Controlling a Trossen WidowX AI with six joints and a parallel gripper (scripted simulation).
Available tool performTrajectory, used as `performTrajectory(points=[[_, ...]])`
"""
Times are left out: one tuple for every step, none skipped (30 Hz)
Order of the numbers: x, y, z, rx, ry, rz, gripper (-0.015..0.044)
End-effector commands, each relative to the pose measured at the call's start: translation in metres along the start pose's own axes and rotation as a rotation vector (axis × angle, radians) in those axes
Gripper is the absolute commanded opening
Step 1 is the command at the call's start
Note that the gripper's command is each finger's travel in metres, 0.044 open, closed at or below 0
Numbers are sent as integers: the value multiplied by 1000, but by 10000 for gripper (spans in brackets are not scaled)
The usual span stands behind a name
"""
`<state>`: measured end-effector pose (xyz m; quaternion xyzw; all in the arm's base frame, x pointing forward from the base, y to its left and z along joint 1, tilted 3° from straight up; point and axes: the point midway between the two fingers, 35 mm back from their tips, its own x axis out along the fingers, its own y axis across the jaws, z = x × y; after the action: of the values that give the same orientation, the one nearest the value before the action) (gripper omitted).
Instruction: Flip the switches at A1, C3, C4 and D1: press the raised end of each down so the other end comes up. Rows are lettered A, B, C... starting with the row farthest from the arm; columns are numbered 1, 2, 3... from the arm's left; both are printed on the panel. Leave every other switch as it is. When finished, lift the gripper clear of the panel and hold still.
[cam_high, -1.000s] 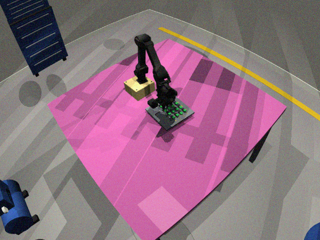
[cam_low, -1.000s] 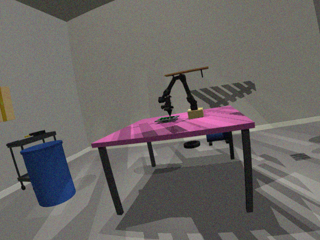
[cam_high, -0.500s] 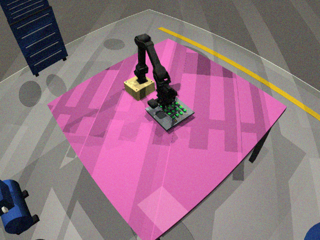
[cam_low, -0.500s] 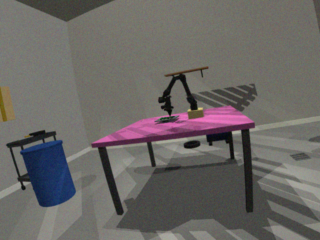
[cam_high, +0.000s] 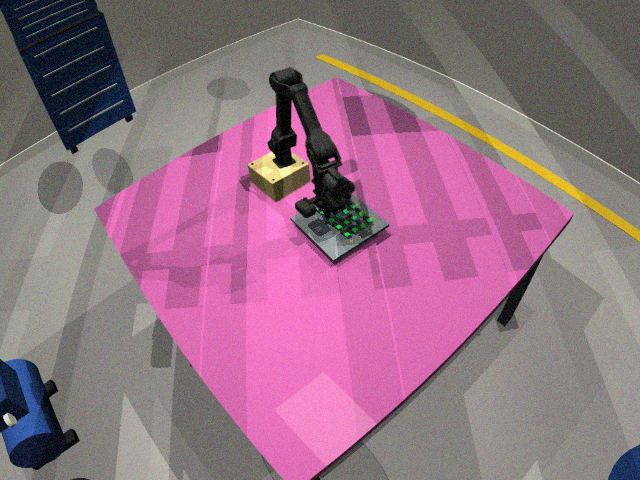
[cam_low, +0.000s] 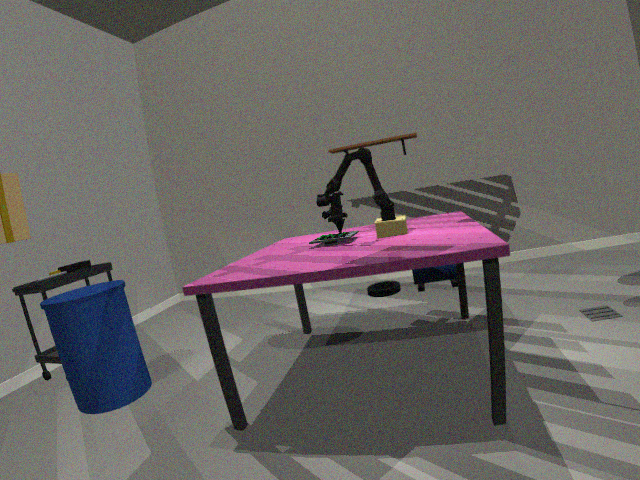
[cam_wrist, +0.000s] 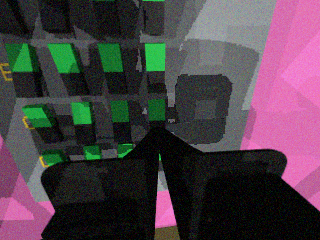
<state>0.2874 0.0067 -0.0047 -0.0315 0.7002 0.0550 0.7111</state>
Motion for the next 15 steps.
performTrajectory(points=[[1, 0, 0, -1, 1, 1, 0], [1, 0, 0, -1, 1, 1, 0], [1, 0, 0, -1, 1, 1, 0], [1, 0, 0, -1, 1, 1, 0], [2, 0, 0, -1, 1, 1, 0], [2, 0, 0, -1, 1, 1, 0], [2, 0, 0, -1, 1, 1, 0], [2, 0, 0, -1, 1, 1, 0], [2, 0, 0, -1, 1, 1, 0], [2, 0, 0, -1, 1, 1, 0], [2, 0, 0, -1, 1, 1, 0], [2, 0, 0, -1, 1, 1, 0], [3, 0, 0, -1, 1, 1, 0], [3, 0, 0, -1, 1, 1, 0], [3, 0, 0, -1, 1, 1, 0]])
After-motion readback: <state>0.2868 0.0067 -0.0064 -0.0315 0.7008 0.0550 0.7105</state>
